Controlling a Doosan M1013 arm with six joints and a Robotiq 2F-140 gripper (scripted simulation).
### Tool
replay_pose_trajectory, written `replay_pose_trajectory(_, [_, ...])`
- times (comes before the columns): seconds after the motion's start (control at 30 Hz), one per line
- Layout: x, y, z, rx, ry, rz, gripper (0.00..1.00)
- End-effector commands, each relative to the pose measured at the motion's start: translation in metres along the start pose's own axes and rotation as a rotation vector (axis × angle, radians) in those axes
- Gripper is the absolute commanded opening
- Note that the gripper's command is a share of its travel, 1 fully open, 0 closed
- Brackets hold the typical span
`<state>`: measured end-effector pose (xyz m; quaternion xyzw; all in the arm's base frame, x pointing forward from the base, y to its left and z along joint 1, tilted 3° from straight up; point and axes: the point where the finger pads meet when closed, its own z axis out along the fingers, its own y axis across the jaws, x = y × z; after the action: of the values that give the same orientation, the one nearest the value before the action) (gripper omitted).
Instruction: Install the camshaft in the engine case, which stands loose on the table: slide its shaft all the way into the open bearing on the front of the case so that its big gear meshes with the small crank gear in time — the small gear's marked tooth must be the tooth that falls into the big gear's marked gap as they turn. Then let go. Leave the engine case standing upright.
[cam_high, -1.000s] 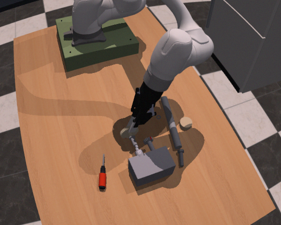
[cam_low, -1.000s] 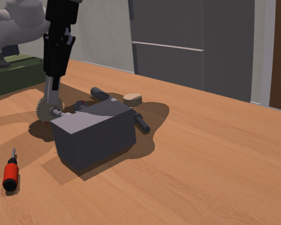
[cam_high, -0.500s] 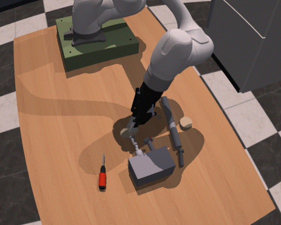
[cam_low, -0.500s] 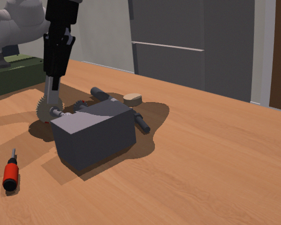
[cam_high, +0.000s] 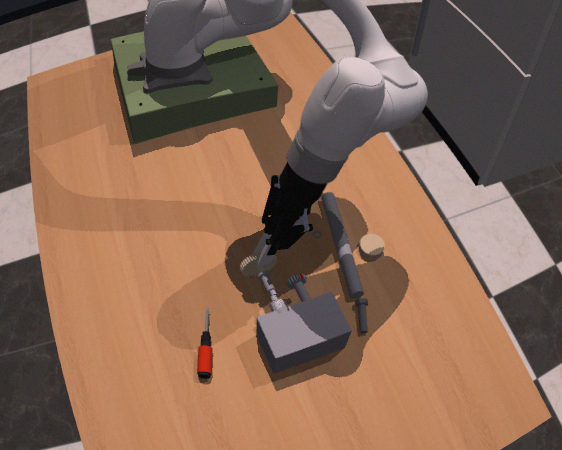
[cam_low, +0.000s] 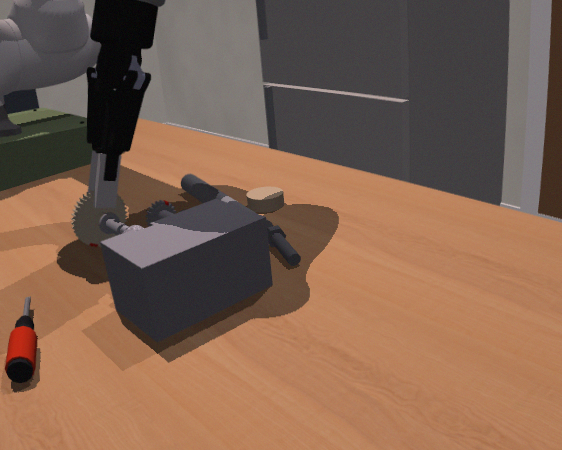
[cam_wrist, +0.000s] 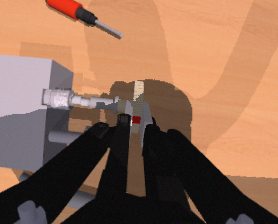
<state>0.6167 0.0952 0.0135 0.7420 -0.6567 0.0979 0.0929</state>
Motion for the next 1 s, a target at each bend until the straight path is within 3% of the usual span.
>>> replay_pose_trajectory(0.0, [0.0, 0.0, -0.0001, 0.0, 0.0, 0.0, 0.05])
replay_pose_trajectory(0.97, [0.0, -0.0047, -0.0001, 0.0, 0.0, 0.0, 0.05])
